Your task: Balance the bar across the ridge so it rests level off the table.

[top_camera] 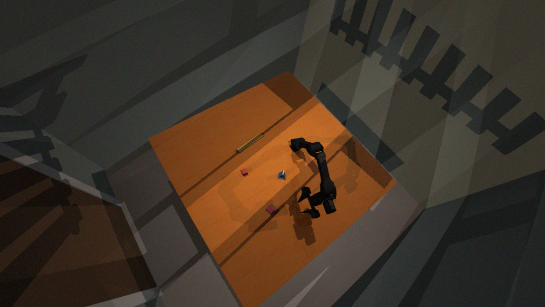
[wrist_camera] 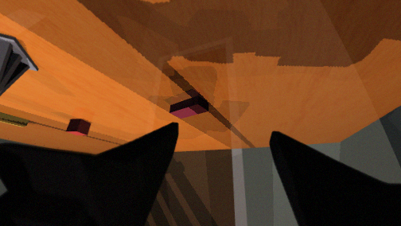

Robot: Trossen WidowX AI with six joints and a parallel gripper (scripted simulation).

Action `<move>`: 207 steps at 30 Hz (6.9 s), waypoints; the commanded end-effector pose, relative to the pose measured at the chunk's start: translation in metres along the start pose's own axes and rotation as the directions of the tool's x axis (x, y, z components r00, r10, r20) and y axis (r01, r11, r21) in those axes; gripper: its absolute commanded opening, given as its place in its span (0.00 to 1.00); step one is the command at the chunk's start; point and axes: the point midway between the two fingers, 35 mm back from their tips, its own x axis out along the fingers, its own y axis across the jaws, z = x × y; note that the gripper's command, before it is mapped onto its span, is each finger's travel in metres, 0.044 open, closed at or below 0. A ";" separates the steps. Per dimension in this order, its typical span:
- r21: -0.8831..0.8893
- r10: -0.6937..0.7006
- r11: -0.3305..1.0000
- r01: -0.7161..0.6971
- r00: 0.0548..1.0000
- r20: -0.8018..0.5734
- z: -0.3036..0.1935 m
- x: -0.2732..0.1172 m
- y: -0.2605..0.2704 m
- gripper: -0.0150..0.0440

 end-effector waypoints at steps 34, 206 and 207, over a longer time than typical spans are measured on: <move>0.587 0.266 0.730 -0.350 0.937 0.227 -0.127 0.114 0.132 0.79; 0.404 0.124 -0.892 -0.204 0.749 0.651 -0.181 0.137 0.541 0.25; 0.404 0.123 -0.892 -0.204 0.749 0.651 -0.182 0.135 0.541 0.25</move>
